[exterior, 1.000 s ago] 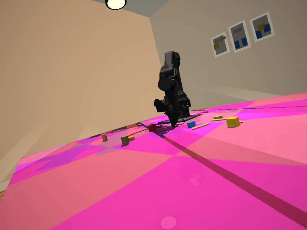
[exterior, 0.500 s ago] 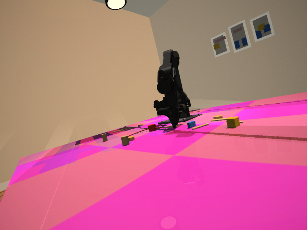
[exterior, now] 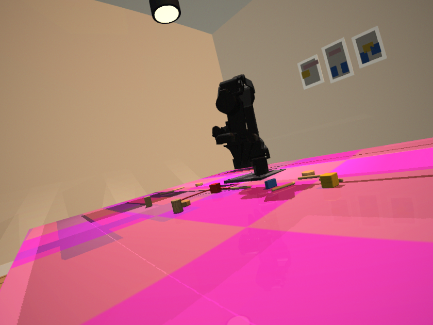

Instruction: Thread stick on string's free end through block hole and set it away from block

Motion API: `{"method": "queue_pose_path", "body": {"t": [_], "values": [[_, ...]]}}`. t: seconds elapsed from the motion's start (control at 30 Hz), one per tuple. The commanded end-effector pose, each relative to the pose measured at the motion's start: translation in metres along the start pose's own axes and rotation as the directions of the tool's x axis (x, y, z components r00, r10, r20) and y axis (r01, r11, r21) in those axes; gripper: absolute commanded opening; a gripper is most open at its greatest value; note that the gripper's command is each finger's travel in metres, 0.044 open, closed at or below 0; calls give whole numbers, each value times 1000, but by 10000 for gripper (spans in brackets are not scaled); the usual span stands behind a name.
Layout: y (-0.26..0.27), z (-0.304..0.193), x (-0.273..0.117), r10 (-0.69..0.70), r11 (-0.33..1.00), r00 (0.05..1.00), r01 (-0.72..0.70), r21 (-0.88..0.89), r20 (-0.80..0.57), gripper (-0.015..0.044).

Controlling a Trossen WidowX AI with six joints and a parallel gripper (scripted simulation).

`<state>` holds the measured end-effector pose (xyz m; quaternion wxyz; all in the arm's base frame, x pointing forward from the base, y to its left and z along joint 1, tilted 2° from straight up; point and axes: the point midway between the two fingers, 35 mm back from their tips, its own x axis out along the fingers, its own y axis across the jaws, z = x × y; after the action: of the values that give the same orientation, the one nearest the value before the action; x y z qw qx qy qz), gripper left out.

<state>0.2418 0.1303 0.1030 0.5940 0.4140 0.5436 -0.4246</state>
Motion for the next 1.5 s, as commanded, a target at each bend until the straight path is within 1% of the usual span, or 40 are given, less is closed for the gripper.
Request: {"method": "queue_pose_path", "body": {"t": [0.0,0.2,0.27,0.33,0.53,1.47], "values": [[0,0,0,0,1000,1000,0,0,0,236],[0,0,-2,0,1000,1000,0,0,0,394],[1,2,-19,-1,1000,1000,1,0,0,440],[1,3,-28,-1,1000,1000,1,0,0,440],[1,2,-23,0,1000,1000,0,2,0,440],[1,2,-25,4,1000,1000,-4,2,-1,440]]}}
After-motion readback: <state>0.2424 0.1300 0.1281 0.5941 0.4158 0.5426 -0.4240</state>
